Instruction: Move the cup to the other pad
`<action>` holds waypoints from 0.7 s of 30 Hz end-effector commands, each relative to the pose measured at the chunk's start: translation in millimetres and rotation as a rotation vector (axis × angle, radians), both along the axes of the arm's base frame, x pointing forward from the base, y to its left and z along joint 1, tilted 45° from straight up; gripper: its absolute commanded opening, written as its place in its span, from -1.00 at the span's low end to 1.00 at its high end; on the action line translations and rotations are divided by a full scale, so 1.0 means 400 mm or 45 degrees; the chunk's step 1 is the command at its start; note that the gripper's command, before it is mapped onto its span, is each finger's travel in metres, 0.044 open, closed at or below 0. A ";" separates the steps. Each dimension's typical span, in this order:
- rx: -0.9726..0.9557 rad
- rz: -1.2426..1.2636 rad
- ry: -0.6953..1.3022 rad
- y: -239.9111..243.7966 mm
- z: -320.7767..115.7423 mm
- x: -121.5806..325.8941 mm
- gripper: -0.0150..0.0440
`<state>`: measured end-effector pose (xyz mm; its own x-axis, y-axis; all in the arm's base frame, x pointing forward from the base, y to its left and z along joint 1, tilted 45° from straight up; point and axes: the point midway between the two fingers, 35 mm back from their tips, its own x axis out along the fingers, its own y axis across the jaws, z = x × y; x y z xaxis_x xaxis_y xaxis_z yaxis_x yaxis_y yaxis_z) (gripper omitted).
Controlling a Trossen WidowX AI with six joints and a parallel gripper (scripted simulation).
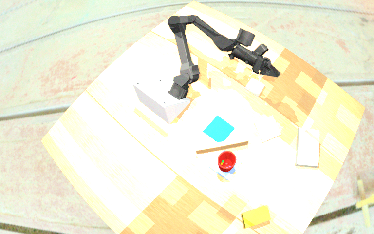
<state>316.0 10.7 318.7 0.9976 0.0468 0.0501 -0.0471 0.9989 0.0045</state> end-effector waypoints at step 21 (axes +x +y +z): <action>-0.727 0.677 1.287 -0.280 -0.549 0.155 0.01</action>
